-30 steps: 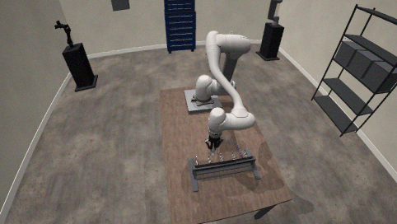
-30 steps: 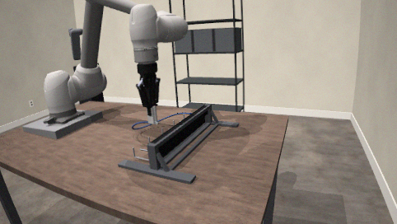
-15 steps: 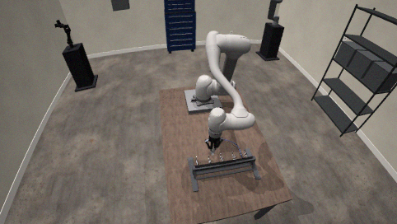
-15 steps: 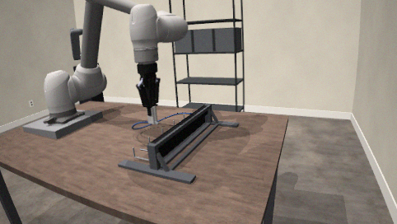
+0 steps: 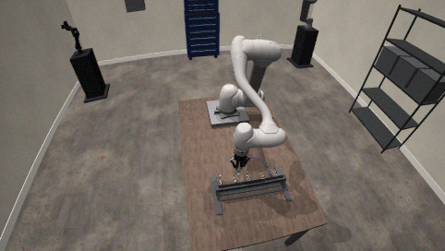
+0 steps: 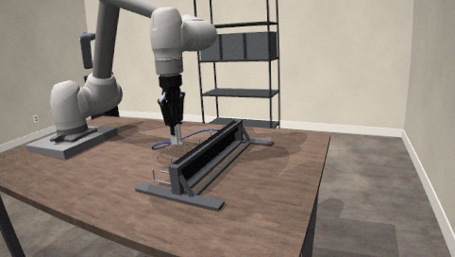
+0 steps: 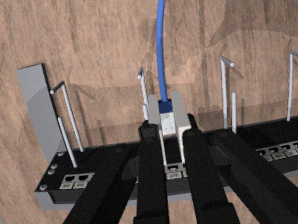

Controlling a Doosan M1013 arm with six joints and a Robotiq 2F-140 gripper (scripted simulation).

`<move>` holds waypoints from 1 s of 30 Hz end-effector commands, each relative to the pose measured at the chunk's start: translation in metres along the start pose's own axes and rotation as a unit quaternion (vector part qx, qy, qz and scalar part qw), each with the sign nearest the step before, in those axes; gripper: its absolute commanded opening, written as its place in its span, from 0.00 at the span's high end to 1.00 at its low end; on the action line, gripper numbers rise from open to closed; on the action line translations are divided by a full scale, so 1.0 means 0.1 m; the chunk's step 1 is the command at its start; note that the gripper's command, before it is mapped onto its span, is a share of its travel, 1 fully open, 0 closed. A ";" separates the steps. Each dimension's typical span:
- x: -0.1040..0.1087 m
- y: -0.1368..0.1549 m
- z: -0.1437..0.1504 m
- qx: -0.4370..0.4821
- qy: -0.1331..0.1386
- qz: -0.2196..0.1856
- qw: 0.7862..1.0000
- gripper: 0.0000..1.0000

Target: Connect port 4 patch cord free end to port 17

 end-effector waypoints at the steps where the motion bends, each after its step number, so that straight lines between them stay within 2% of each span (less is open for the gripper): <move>1: -0.06 0.07 0.04 0.002 0.001 -0.002 1.000 1.00; 18: -0.22 0.23 0.06 0.002 0.001 -0.002 1.000 1.00; 30: -0.25 0.25 0.06 0.002 0.001 -0.002 1.000 1.00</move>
Point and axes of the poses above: the point where the finger pads meet when closed, its own x axis back along the fingers, its own z axis across the jaws, y = z × x, the point moved 4 cm from there along x, back along the fingers, and after that the axes turned 5 degrees about -x, right-handed, at the moved point
